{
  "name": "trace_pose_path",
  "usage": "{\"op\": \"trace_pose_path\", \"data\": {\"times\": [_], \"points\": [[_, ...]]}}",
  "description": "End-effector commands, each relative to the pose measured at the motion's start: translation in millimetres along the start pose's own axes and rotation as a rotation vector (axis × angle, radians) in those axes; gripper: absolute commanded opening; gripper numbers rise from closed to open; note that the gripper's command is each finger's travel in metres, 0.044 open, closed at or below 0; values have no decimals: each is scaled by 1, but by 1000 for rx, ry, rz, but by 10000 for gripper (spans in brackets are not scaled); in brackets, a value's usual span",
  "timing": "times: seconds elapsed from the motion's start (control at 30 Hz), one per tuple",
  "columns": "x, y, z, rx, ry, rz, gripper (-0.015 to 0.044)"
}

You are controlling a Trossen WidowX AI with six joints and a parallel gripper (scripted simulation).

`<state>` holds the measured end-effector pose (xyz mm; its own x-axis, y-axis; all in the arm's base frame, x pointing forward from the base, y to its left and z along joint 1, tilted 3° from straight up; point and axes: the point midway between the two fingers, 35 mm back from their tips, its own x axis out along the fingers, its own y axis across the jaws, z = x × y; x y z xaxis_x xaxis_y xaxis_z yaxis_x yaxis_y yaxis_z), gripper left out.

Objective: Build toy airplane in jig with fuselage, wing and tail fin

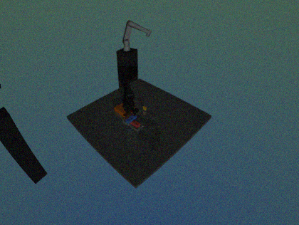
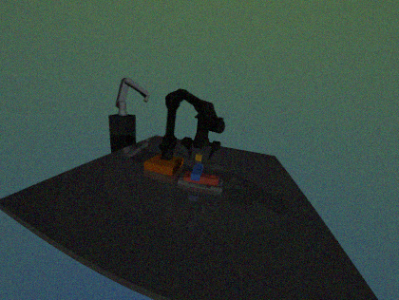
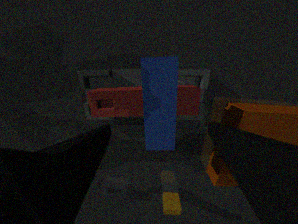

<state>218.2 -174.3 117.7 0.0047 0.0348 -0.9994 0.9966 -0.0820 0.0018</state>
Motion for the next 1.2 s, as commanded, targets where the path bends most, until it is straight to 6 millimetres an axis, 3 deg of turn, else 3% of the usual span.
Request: {"op": "trace_pose_path", "data": {"times": [0.0,0.13,0.57,0.63,1.17], "points": [[-18,-1,-1,-1,-4,-1,440],[-18,0,0,-65,-4,-1,440],[-15,1,0,-1316,-3,-4,440],[-14,1,0,-1443,-3,-4,440],[-14,1,0,-1459,-3,-4,440]]}}
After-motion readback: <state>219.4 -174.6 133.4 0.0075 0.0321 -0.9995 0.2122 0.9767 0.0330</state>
